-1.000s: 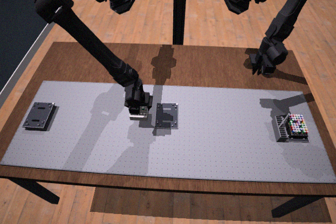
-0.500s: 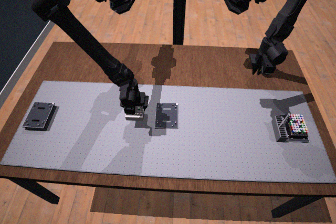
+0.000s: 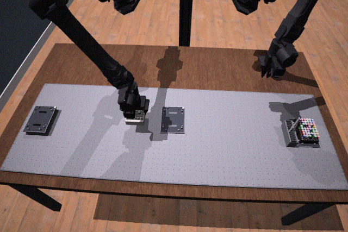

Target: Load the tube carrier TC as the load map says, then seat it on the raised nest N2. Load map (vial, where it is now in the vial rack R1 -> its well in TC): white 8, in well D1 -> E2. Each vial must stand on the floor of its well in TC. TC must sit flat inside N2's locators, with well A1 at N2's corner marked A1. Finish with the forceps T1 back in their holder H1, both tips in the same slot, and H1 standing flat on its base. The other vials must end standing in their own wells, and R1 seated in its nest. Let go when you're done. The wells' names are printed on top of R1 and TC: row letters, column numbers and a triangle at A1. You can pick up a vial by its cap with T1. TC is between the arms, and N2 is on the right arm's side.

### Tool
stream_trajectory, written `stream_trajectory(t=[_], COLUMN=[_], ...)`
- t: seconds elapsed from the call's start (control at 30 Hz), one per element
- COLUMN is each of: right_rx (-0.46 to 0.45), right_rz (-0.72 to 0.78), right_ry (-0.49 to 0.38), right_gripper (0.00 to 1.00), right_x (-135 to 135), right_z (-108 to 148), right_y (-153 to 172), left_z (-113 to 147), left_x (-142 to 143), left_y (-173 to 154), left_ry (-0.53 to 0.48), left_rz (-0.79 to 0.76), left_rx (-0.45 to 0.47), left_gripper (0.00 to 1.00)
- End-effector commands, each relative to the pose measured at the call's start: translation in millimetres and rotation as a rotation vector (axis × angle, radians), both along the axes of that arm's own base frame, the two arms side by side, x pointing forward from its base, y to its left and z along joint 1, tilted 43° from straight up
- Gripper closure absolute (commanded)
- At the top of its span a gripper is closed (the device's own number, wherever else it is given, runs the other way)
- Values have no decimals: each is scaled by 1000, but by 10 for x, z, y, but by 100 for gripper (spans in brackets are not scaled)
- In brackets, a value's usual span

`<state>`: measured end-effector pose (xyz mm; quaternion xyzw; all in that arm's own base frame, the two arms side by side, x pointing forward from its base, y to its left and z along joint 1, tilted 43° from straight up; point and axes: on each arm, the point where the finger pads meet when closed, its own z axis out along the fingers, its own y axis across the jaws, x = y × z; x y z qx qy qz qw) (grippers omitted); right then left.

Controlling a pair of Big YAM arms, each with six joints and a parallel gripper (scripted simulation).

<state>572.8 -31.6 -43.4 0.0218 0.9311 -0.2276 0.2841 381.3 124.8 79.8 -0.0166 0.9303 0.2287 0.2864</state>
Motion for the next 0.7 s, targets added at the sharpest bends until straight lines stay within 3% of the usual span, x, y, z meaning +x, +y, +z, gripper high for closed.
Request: stream_trajectory(t=[0.0,0.67], right_rx=[-8,-9], right_rz=[2,2], right_ry=[-25,-22], right_gripper=[100,100], right_x=[18,-25], right_z=[190,322], right_y=[-126,-391], left_z=[45,45], left_x=[30,30], left_y=[14,14], left_ry=[-15,-15], left_rz=[9,9], left_rx=[-1,-1], left_gripper=[76,76])
